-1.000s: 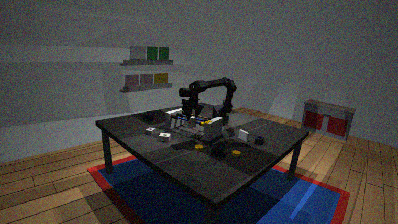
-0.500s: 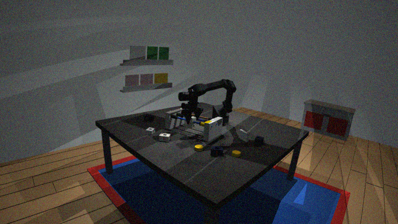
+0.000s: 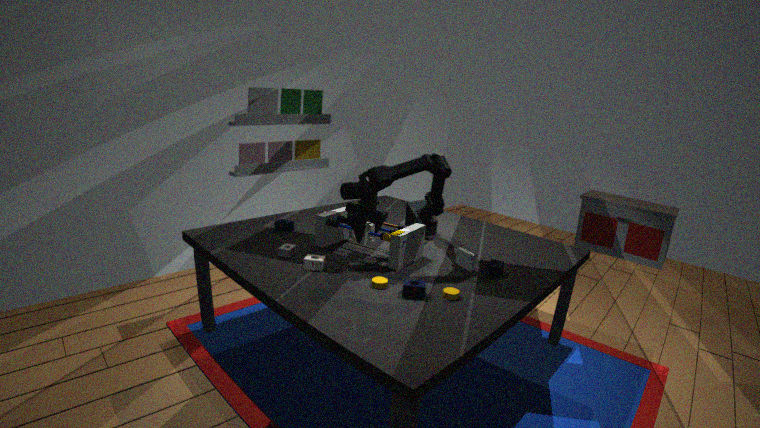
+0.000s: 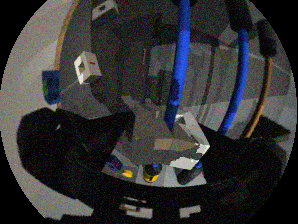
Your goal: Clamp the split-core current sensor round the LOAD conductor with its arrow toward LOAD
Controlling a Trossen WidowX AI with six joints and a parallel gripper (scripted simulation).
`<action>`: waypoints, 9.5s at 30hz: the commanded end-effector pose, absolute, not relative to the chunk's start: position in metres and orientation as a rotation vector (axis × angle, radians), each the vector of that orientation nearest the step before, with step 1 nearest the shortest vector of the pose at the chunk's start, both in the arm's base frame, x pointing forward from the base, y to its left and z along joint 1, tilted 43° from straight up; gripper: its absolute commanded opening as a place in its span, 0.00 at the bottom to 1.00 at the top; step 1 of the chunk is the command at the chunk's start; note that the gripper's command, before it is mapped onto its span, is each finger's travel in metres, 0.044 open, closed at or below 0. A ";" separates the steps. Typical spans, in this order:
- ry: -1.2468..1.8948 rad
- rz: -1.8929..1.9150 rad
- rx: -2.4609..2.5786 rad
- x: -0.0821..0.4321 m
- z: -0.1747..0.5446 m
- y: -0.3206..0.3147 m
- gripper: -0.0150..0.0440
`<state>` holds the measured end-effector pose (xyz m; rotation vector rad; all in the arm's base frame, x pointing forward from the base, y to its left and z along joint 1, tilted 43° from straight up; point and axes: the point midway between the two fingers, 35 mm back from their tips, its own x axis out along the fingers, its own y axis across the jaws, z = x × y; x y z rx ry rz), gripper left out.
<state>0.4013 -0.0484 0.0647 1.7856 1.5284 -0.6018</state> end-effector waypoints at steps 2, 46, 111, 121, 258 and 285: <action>1.529 -0.602 1.785 0.401 0.064 -0.048 0.99; 1.301 -0.497 1.935 0.400 0.068 -0.053 0.25; 1.310 -0.510 1.931 0.400 0.066 -0.054 0.25; 1.332 -0.523 1.918 0.400 0.065 -0.054 0.25; 1.480 -0.587 1.823 0.398 0.067 -0.053 0.71; 1.480 -0.587 1.823 0.398 0.067 -0.053 0.71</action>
